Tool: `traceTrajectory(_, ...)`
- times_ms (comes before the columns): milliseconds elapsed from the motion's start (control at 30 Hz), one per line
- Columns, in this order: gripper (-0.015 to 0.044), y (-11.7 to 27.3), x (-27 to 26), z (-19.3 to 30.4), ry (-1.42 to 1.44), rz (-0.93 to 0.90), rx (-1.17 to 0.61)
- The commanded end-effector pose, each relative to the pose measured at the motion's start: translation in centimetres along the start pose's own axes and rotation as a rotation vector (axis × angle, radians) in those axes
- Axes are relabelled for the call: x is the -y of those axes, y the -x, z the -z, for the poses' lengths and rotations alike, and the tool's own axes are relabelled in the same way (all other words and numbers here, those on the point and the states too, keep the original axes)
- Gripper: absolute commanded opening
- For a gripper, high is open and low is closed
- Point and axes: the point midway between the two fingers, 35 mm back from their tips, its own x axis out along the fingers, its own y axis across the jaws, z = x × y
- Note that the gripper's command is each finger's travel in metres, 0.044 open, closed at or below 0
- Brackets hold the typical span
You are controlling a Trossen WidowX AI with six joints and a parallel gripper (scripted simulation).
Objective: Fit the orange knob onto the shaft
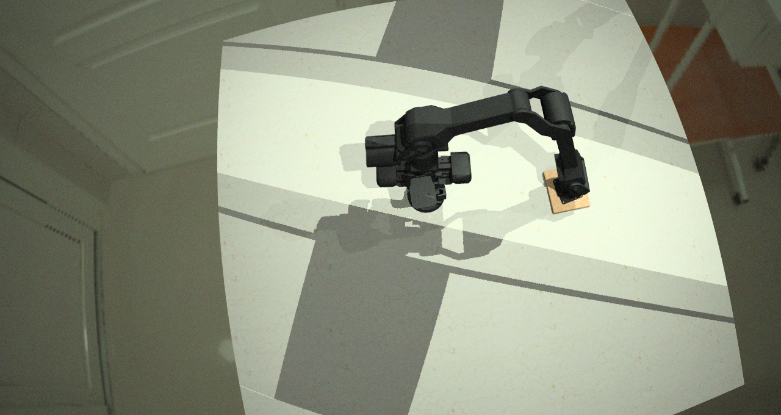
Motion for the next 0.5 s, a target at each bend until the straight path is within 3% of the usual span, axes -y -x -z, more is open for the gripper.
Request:
traceTrajectory(0,0.0,0.41,0.03,0.01,0.004,0.002,-0.001)
traceTrajectory(233,0.0,0.35,0.11,0.02,0.203,0.001,-0.001)
traceTrajectory(467,0.0,0.01,0.0,0.02,0.213,0.001,-0.001)
